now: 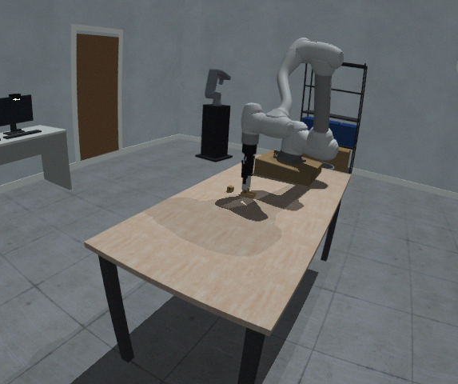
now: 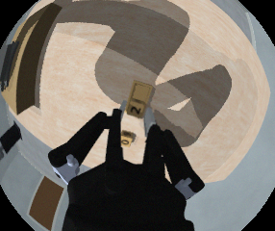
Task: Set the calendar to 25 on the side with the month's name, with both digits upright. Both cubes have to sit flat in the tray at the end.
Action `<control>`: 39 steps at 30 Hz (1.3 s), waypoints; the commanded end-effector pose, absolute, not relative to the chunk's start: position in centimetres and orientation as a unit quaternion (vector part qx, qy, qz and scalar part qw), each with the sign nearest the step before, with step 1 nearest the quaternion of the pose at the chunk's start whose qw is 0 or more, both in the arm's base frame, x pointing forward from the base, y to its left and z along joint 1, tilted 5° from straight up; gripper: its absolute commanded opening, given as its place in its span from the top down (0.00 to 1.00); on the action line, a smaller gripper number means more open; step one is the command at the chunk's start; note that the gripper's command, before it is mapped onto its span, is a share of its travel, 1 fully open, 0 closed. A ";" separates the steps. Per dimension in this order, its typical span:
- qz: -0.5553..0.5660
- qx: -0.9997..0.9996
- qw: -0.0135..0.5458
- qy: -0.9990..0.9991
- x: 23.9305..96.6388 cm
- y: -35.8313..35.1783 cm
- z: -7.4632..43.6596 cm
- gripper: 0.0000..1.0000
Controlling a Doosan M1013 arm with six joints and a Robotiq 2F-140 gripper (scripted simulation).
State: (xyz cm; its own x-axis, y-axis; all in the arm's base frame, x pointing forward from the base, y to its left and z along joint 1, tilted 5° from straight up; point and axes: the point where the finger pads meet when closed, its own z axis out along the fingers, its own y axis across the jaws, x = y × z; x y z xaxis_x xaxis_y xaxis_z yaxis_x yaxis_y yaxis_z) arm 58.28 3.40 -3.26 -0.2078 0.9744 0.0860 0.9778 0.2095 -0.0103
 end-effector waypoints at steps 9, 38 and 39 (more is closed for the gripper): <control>-0.023 -0.628 0.037 -0.777 58.4 3.0 1.5 0.65; -0.023 -0.628 0.037 -0.777 58.5 2.8 4.0 0.00; -0.023 -0.628 0.037 -0.777 58.5 2.8 4.0 0.00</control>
